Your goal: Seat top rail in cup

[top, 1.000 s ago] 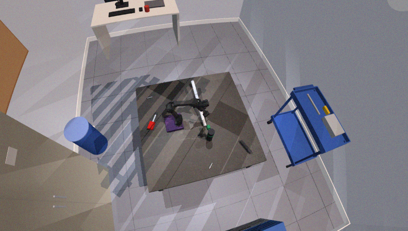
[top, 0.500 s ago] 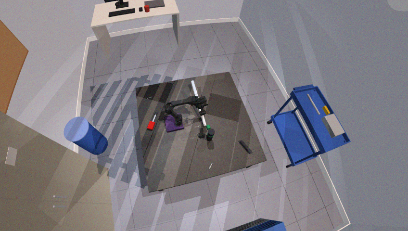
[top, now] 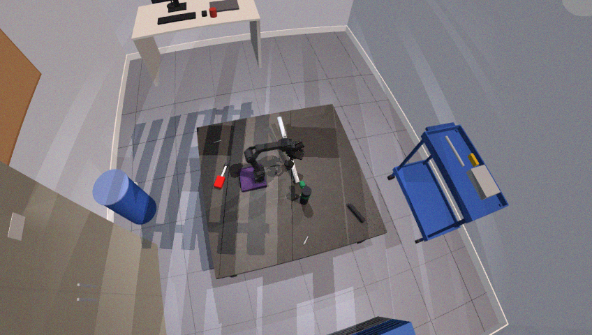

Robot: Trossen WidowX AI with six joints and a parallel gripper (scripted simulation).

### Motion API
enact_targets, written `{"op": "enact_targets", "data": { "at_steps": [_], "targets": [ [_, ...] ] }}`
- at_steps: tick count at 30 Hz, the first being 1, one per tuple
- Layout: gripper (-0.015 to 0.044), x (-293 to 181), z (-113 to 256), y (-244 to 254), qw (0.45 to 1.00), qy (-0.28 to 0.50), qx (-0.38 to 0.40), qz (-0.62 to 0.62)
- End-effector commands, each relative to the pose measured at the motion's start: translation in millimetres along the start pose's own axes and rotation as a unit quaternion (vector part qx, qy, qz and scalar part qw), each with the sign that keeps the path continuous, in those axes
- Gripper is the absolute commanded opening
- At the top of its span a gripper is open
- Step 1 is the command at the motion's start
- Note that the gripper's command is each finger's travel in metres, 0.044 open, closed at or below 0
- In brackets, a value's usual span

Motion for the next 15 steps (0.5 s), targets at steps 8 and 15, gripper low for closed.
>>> {"op": "enact_targets", "data": {
  "at_steps": [8, 15],
  "targets": [
    [0.0440, -13.2, -56.2, 9.4, 0.890, 0.095, -0.127, -0.427],
    [0.0440, -13.2, -56.2, 9.4, 0.890, 0.095, -0.127, -0.427]
  ]
}}
Point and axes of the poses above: the point midway between the two fingers, 35 mm back from their tips, its own z axis back along the fingers, its own y axis across the jaws, x = y × z, the point moved 1 cm from there along z, back along the fingers, and after that the axes turned 14 degrees about z, right-handed, at the moved point
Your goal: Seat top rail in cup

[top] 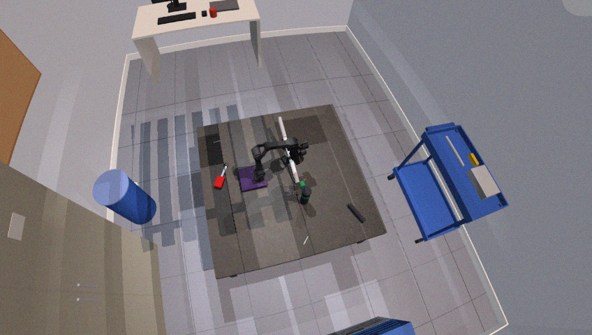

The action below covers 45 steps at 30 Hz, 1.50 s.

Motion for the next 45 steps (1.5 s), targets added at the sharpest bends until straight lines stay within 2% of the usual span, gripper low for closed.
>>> {"op": "enact_targets", "data": {
  "at_steps": [1, 10, 17, 45],
  "targets": [
    [0.0440, -1.8, -17.3, 2.2, 0.993, 0.009, -0.045, -0.106],
    [0.0440, -1.8, -17.3, 2.2, 0.993, 0.009, -0.045, -0.106],
    [0.0440, -2.8, -52.2, -0.9, 0.993, 0.009, -0.045, -0.106],
    [0.0440, -3.2, -87.5, -2.8, 0.993, 0.009, -0.045, -0.106]
  ]
}}
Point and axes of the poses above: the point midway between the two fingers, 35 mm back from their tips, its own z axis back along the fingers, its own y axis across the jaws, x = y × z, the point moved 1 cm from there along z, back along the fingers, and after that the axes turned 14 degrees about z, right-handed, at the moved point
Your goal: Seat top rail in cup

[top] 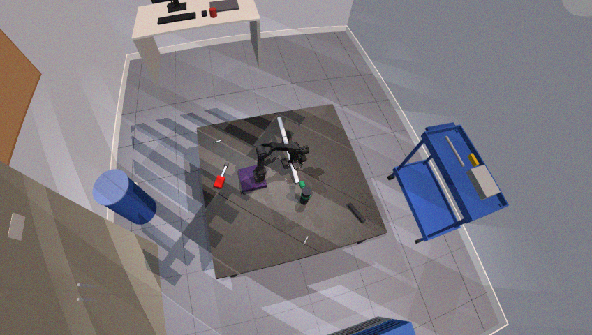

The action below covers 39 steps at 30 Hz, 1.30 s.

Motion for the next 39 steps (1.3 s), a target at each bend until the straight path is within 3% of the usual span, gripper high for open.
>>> {"op": "enact_targets", "data": {
  "at_steps": [1, 30, 39],
  "targets": [
    [0.0440, 0.5, -11.9, -1.2, 1.000, 0.000, -0.008, -0.003],
    [0.0440, 0.1, -49.7, -3.7, 1.000, 0.000, -0.008, -0.003],
    [0.0204, 0.2, -49.7, -3.4, 1.000, 0.000, -0.008, -0.003]
  ]
}}
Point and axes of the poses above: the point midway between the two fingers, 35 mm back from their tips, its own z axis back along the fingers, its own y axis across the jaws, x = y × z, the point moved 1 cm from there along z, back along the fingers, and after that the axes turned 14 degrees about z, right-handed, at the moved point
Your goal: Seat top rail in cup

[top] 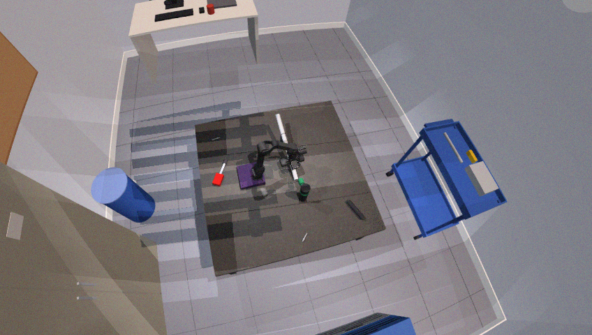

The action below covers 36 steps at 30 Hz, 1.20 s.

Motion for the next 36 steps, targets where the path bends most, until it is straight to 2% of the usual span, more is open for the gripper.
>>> {"op": "enact_targets", "data": {
  "at_steps": [1, 3, 8, 12, 18, 30, 36],
  "targets": [
    [0.0177, 0.5, -2.0, -0.4, 1.000, -0.001, -0.003, -0.003],
    [0.0125, 0.5, -2.0, -0.4, 1.000, -0.001, -0.003, -0.003],
    [0.0092, 0.5, -2.0, -0.4, 1.000, -0.001, -0.003, -0.003],
    [0.0000, 0.3, 2.4, 0.3, 1.000, -0.001, -0.003, -0.003],
    [0.0000, 3.4, 12.0, 0.7, 1.000, -0.018, -0.008, -0.002],
    [0.0000, 25.5, 73.7, -3.5, 0.989, -0.146, -0.039, 0.003],
    [0.0000, 26.6, 77.6, -4.1, 0.987, -0.153, -0.041, 0.004]
  ]
}}
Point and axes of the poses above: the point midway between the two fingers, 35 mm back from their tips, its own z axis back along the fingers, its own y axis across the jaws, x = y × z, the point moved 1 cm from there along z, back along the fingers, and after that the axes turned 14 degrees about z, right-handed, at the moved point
